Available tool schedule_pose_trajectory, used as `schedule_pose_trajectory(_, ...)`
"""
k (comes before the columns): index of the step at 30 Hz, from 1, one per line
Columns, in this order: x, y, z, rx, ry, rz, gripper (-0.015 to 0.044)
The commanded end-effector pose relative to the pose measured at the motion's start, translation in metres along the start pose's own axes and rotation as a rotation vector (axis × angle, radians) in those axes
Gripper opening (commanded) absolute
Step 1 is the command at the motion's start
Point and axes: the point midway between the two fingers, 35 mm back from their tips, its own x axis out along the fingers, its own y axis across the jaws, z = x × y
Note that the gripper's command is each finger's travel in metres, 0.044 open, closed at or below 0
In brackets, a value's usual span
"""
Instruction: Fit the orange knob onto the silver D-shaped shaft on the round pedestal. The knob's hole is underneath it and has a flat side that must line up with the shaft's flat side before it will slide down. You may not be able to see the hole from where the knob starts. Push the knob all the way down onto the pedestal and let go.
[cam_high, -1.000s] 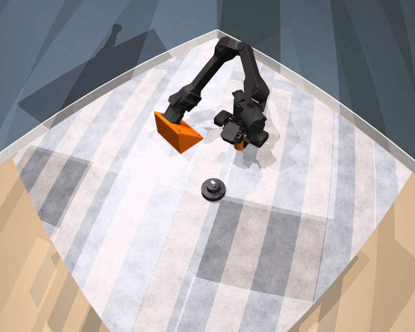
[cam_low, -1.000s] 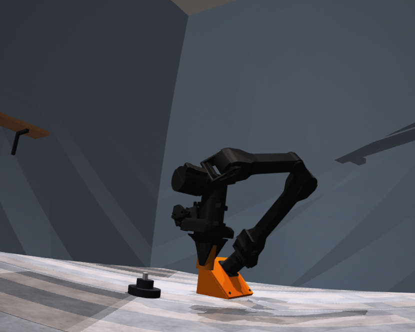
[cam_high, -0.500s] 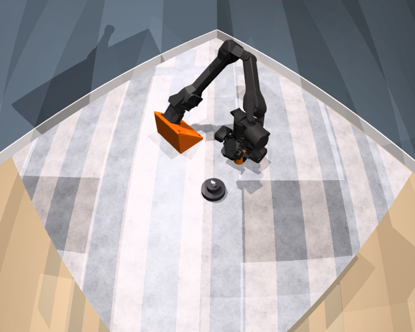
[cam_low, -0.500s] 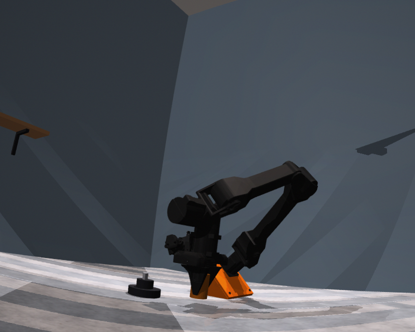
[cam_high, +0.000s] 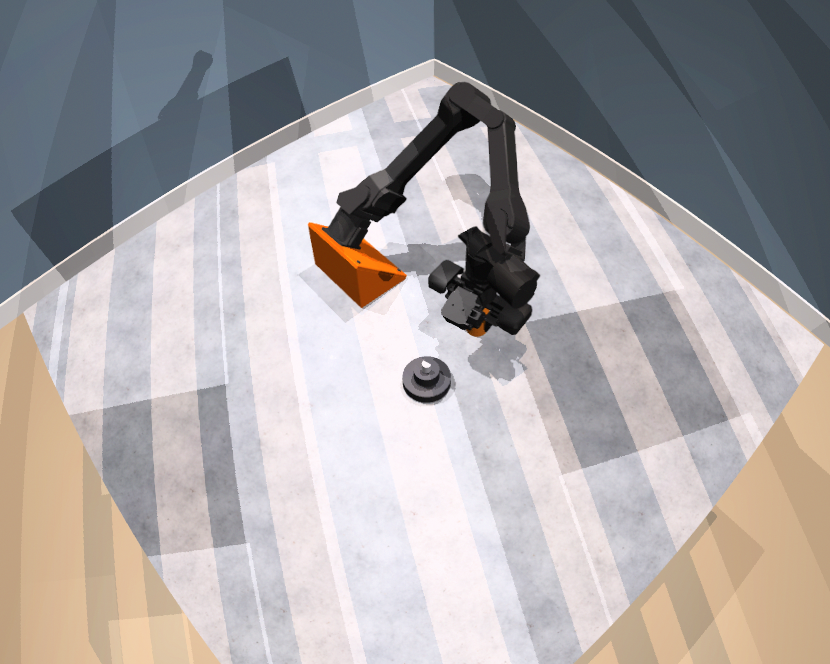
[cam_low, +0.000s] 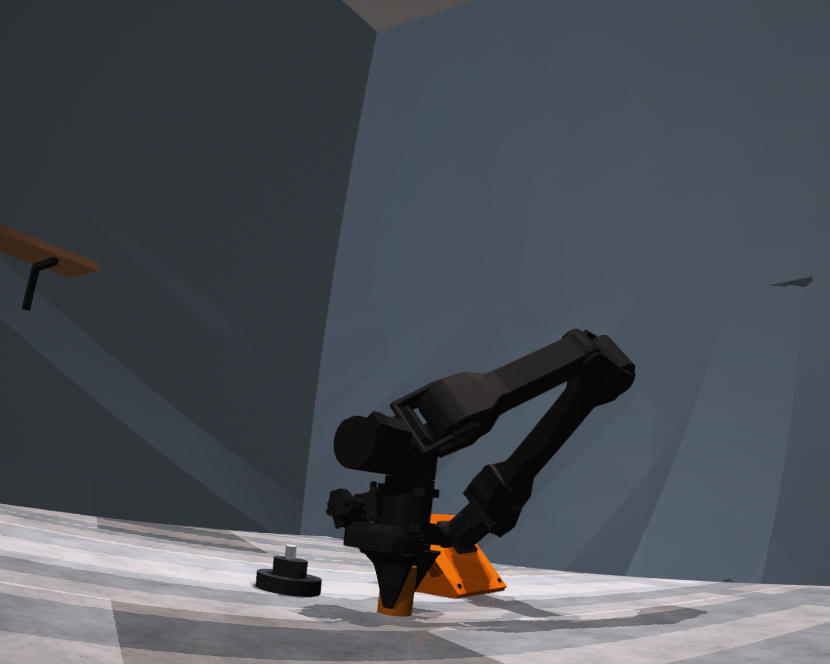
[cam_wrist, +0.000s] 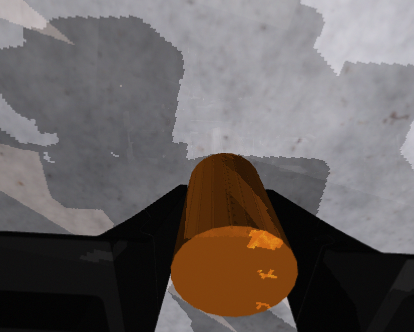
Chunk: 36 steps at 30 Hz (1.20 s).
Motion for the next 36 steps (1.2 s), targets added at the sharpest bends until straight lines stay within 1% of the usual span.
schedule_pose_trajectory(1, 0.0, 0.0, 0.0, 0.0, 0.0, 0.0, 0.0157)
schedule_pose_trajectory(4, 0.0, 0.0, 0.0, 0.0, 0.0, 0.0, 0.0236)
schedule_pose_trajectory(20, 0.0, 0.0, 0.0, 0.0, 0.0, 0.0, 0.024)
schedule_pose_trajectory(22, -0.01, 0.001, 0.001, 0.0, -0.003, 0.0, 0.0292)
schedule_pose_trajectory(26, -0.07, 0.001, 0.002, 0.004, -0.003, 0.001, 0.0398)
schedule_pose_trajectory(28, -0.081, 0.0, 0.001, 0.005, 0.001, 0.001, 0.044)
schedule_pose_trajectory(34, -0.08, 0.0, 0.001, 0.005, 0.001, 0.001, 0.044)
schedule_pose_trajectory(36, -0.071, 0.0, 0.001, 0.005, 0.001, 0.002, 0.044)
